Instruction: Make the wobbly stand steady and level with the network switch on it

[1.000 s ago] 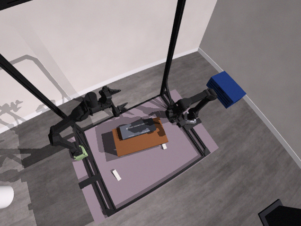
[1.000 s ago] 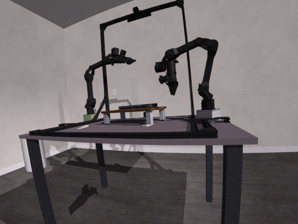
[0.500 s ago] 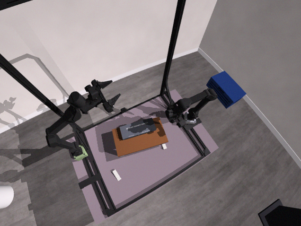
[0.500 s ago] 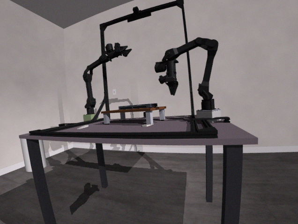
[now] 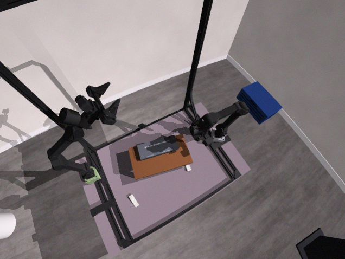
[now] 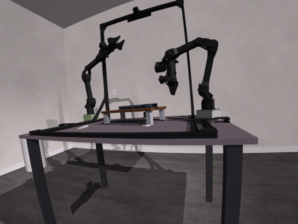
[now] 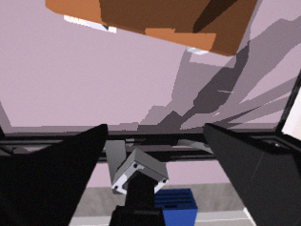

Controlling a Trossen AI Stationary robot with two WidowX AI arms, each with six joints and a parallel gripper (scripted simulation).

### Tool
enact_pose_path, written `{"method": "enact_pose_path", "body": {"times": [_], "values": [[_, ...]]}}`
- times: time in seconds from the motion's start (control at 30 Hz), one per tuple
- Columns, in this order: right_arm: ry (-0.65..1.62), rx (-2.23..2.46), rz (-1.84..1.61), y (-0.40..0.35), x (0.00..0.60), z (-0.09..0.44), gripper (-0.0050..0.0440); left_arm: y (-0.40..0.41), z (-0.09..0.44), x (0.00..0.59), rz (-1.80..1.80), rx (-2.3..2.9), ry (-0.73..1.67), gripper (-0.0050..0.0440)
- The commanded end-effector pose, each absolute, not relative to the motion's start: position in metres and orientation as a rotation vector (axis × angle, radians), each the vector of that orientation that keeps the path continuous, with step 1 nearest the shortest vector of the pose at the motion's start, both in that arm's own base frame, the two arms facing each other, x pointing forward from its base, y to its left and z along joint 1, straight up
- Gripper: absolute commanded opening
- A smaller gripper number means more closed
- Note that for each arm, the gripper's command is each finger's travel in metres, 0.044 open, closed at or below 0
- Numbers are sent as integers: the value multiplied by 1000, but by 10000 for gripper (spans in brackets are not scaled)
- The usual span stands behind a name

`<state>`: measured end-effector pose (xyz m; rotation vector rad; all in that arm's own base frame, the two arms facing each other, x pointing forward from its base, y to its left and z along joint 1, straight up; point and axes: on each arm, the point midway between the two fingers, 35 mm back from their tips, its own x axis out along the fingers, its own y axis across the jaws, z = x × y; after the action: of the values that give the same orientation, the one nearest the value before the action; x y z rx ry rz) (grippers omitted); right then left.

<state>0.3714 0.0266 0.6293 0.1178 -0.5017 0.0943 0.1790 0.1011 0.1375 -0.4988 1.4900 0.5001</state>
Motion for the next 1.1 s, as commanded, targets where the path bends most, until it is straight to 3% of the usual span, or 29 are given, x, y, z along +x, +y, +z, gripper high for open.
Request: {"method": "enact_pose_path", "body": {"times": [0.0,0.3,0.63,0.87,1.07], "values": [[-697,107,97,23,326,681,440,101,138,179,500,-499,1490,440],[-780,106,98,21,300,697,440,101,138,179,500,-499,1490,440],[-1174,84,90,14,191,767,440,101,138,179,500,-499,1490,440],[-1178,88,91,13,186,764,440,101,138,179,500,-499,1490,440],[-1415,75,78,8,113,790,440,101,138,179,500,-499,1490,440]]}}
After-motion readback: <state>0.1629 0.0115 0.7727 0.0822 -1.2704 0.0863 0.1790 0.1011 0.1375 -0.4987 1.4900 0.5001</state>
